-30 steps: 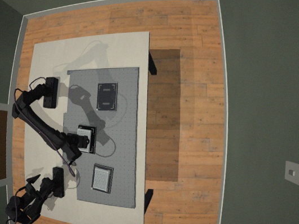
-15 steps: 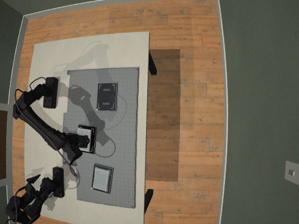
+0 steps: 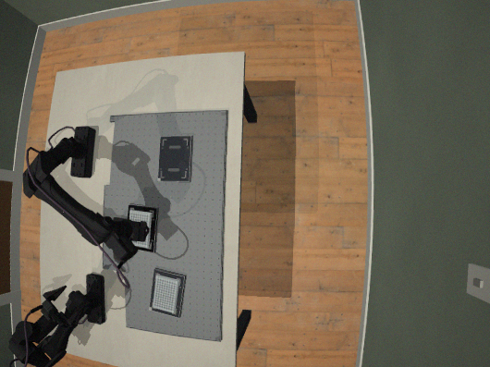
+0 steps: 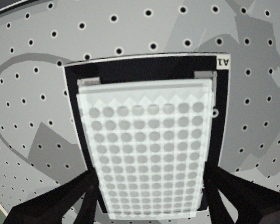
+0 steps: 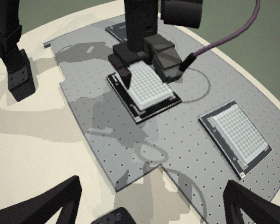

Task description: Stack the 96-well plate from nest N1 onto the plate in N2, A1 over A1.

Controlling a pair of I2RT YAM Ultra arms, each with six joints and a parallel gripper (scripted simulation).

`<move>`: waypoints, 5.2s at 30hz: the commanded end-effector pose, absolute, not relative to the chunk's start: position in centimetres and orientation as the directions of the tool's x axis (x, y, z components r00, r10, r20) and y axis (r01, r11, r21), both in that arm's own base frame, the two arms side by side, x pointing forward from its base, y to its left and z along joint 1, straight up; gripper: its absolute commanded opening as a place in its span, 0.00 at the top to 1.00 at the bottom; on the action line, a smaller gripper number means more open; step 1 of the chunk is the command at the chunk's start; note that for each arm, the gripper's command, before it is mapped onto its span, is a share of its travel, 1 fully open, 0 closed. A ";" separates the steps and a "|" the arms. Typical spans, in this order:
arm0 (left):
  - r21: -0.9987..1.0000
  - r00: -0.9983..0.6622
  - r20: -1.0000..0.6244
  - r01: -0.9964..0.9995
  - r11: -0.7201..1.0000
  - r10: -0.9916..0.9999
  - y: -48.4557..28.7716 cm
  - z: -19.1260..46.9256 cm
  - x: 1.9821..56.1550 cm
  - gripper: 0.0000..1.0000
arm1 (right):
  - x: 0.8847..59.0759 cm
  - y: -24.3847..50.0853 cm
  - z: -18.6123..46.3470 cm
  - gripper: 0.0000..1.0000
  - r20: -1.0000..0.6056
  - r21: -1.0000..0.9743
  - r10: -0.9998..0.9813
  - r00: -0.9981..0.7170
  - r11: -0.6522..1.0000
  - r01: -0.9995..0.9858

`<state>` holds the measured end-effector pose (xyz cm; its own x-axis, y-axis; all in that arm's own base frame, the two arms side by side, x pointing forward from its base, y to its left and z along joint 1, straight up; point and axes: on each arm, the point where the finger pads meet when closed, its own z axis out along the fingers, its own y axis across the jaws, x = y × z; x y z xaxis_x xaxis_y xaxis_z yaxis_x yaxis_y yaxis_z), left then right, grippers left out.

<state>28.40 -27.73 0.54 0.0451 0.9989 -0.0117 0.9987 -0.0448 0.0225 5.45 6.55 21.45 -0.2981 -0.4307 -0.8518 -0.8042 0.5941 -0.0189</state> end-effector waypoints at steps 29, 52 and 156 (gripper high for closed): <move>0.006 0.032 0.003 0.999 -0.032 0.999 -27.8 0.4 28.5 0.22 | 5.3 6.3 21.9 0.00 -0.862 -0.019 -0.418 -0.289 0.595 -0.804; 0.014 0.040 -0.004 0.999 -0.040 0.999 -27.8 0.9 28.5 0.22 | 5.3 6.3 21.9 0.00 -0.862 -0.019 -0.418 -0.289 0.595 -0.804; 0.332 -0.280 -0.718 0.667 0.667 0.637 -15.1 26.5 34.1 0.00 | 14.1 19.1 22.2 0.00 -0.653 -0.031 -0.614 -0.443 0.607 -0.794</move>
